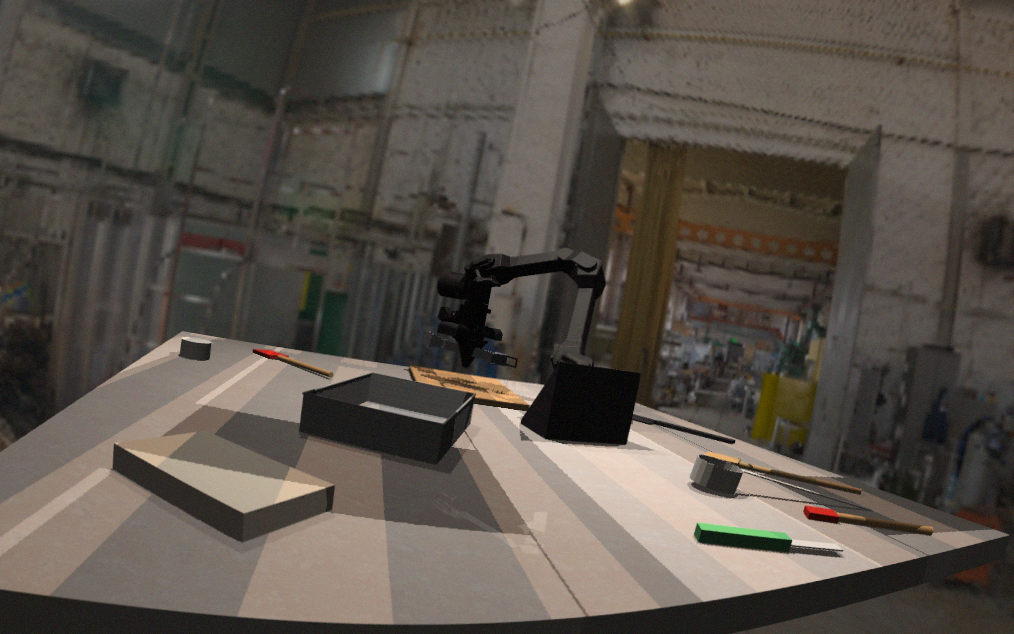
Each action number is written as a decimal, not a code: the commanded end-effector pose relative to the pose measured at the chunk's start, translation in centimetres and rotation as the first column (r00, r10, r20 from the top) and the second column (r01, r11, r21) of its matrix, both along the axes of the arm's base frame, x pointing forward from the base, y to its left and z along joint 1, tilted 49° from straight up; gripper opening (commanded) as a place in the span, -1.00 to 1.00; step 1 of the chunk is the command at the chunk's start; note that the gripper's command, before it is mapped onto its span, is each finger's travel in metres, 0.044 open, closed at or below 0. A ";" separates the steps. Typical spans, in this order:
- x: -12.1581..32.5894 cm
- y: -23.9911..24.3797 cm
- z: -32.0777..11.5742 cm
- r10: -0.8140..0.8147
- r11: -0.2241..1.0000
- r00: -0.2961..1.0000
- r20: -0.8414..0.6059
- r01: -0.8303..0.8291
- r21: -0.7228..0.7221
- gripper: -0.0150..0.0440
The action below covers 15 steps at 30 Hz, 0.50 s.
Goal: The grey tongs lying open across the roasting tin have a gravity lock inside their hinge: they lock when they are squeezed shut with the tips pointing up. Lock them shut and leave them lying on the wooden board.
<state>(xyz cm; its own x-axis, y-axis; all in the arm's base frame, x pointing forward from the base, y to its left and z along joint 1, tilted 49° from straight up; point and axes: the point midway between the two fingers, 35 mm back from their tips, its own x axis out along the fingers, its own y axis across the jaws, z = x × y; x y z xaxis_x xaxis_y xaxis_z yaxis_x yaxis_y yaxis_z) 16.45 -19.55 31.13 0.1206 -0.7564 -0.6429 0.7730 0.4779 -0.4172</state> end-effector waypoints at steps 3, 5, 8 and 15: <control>0.0 -0.7 -0.6 0.006 1.000 1.000 -0.009 -0.006 0.004 -1.00; -0.1 -0.8 -0.6 0.006 1.000 1.000 -0.010 -0.006 0.004 -1.00; -0.1 -0.8 -0.6 0.006 1.000 1.000 -0.010 -0.006 0.004 -1.00; -0.1 -0.7 -0.5 0.001 1.000 1.000 -0.006 -0.001 0.002 -0.38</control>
